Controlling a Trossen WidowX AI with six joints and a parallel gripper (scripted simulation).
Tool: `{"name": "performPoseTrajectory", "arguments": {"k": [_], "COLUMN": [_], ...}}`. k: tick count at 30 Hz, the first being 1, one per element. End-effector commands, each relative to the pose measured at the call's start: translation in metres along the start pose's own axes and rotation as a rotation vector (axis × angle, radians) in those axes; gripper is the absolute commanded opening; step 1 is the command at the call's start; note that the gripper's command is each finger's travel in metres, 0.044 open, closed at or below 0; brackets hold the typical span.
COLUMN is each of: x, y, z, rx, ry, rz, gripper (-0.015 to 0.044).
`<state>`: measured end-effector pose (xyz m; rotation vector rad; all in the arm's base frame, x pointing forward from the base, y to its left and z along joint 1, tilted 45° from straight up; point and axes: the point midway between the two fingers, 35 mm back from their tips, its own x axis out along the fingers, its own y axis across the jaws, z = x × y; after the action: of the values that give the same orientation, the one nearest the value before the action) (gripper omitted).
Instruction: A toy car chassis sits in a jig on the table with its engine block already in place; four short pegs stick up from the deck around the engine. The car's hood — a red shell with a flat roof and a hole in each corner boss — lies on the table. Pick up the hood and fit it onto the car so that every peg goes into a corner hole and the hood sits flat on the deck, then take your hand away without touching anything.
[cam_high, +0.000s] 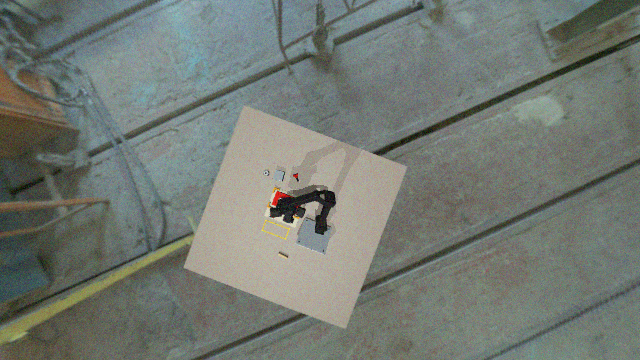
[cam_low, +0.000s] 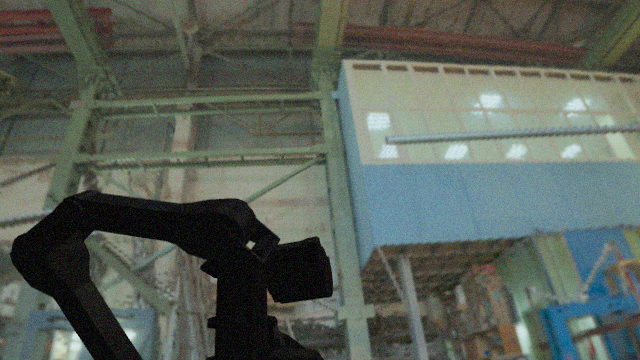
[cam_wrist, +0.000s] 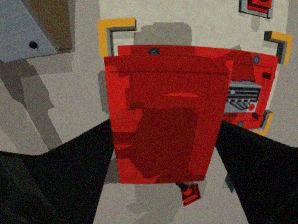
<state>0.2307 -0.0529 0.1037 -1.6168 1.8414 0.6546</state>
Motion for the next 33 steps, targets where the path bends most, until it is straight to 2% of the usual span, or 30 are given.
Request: {"name": "performPoseTrajectory", "arguments": {"k": [1,11,33], "x": [-0.009,-0.014,-0.019], "y": [-0.002,-0.001,-0.039], "z": [0.001,0.000,0.001], "rx": [0.005,0.018,0.619], "ry": [-0.006,0.000,-0.003], "rz": [-0.005,-0.001,-0.005], "gripper": [0.0000,0.0000,0.0000]}}
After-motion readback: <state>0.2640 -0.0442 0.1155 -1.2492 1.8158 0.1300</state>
